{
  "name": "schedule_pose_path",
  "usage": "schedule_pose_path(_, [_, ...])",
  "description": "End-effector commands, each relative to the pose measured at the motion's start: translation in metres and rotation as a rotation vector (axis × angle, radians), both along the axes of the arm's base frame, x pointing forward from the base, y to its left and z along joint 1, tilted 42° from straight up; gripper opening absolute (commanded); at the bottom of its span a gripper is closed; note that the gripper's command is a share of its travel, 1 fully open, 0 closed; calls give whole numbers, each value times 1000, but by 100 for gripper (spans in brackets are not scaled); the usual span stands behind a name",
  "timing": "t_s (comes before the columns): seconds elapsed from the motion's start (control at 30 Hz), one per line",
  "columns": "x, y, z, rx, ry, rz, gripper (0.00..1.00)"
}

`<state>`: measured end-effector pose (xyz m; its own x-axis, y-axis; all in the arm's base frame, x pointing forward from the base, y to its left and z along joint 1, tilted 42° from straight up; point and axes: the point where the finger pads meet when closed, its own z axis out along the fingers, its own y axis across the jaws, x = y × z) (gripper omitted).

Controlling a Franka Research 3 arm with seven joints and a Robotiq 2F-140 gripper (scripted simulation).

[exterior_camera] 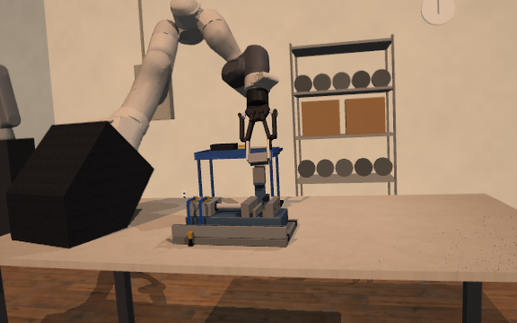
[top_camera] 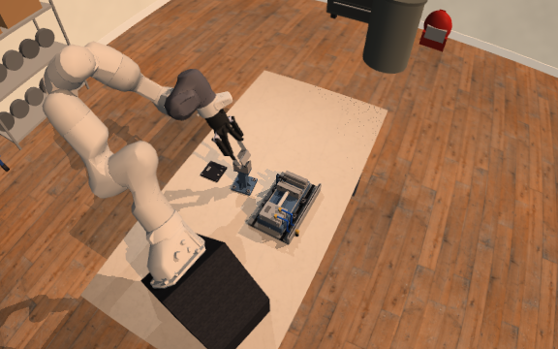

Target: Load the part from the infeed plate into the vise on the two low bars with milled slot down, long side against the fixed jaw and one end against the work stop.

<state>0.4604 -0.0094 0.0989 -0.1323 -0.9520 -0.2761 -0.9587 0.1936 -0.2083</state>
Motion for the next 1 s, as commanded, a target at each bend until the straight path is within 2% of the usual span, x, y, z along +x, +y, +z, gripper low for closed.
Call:
schedule_pose_path(0.0, [-1,1,-1,53,-37,128,0])
schedule_pose_path(0.3, [-1,-2,-2,174,-53,155,0])
schedule_pose_path(0.43, [-1,-2,-2,189,-56,159,0])
schedule_pose_path(0.73, [-1,-5,-4,287,-70,181,0])
schedule_pose_path(0.97, [-1,-6,-4,332,-76,191,0])
